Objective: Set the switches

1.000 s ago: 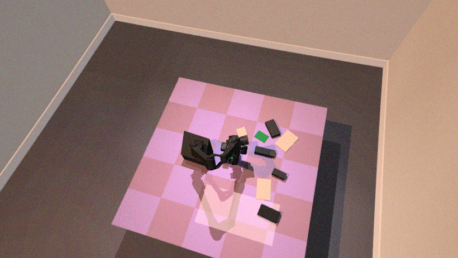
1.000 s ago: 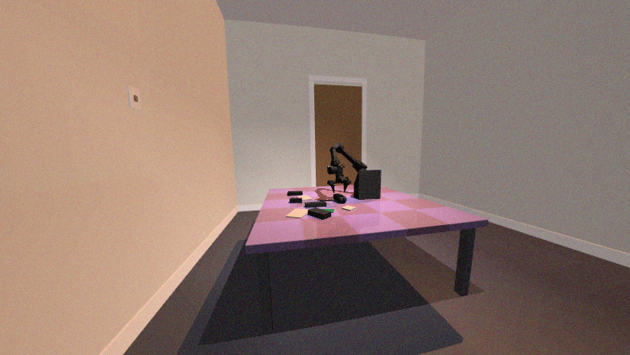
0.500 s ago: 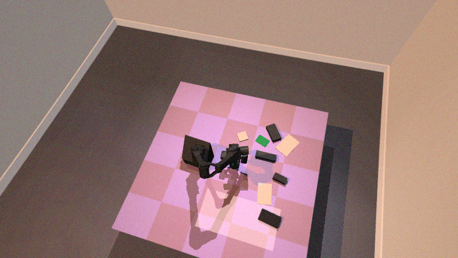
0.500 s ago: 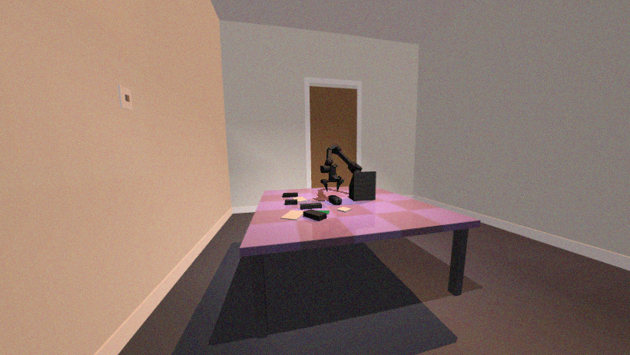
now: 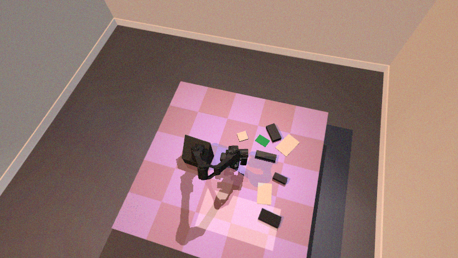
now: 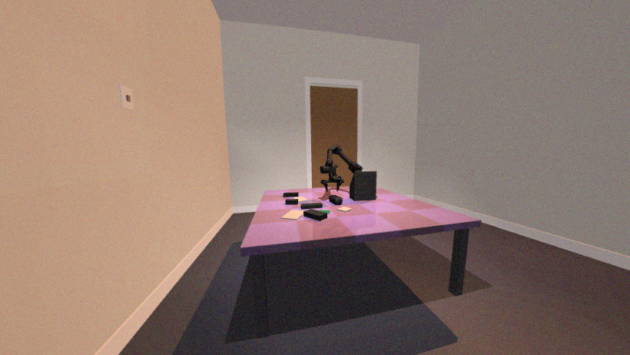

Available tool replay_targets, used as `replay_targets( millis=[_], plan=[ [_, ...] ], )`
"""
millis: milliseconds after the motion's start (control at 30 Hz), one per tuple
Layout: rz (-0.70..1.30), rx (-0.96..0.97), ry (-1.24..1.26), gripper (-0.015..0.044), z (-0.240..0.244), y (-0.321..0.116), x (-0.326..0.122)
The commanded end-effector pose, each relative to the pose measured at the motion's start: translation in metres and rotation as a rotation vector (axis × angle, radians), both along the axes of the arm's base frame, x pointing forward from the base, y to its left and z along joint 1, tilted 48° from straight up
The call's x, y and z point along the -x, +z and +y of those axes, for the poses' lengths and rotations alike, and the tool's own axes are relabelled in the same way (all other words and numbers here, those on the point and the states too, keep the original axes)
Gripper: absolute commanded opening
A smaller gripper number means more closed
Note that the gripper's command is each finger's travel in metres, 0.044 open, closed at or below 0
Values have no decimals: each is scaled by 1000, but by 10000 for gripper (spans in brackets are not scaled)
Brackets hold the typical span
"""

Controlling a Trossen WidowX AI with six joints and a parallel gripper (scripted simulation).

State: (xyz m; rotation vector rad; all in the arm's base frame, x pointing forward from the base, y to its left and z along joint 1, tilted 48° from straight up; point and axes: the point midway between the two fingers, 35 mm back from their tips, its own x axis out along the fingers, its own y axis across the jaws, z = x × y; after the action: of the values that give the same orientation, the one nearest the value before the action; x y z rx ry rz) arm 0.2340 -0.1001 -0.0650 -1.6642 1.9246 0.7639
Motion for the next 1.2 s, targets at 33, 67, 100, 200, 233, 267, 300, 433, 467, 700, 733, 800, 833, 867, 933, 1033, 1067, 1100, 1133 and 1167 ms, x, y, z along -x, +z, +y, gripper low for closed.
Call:
replay_targets(
  millis=[33,67,100,200,233,267,300,433,467,700,733,800,833,867,933,1033,1067,1100,1133,1167],
  plan=[
    [12,3,2,440,-6,-6,4],
    [12,2,2,440,-8,-7,4],
    [12,2,2,440,-9,-8,5],
    [12,2,2,440,-12,-12,5],
    [12,2,2,440,-13,-13,5],
    [12,2,2,440,-15,-14,6],
    [12,2,2,440,-16,-15,6],
    [12,3,2,440,-20,-19,7],
    [12,3,2,440,-22,-20,7],
    [13,5,3,440,-30,-27,10],
    [13,5,2,440,-31,-28,10],
    [14,6,2,440,-33,-30,11],
    [14,6,2,440,-34,-31,12],
    [14,7,2,440,-36,-32,12],
    [14,7,2,440,-37,-33,13],
    [14,8,2,427,-37,-33,13],
    [14,8,2,420,-37,-33,13],
    [14,8,2,413,-37,-33,13],
    [14,8,2,407,-37,-33,13],
    [14,8,2,400,-37,-33,13]
  ],
)
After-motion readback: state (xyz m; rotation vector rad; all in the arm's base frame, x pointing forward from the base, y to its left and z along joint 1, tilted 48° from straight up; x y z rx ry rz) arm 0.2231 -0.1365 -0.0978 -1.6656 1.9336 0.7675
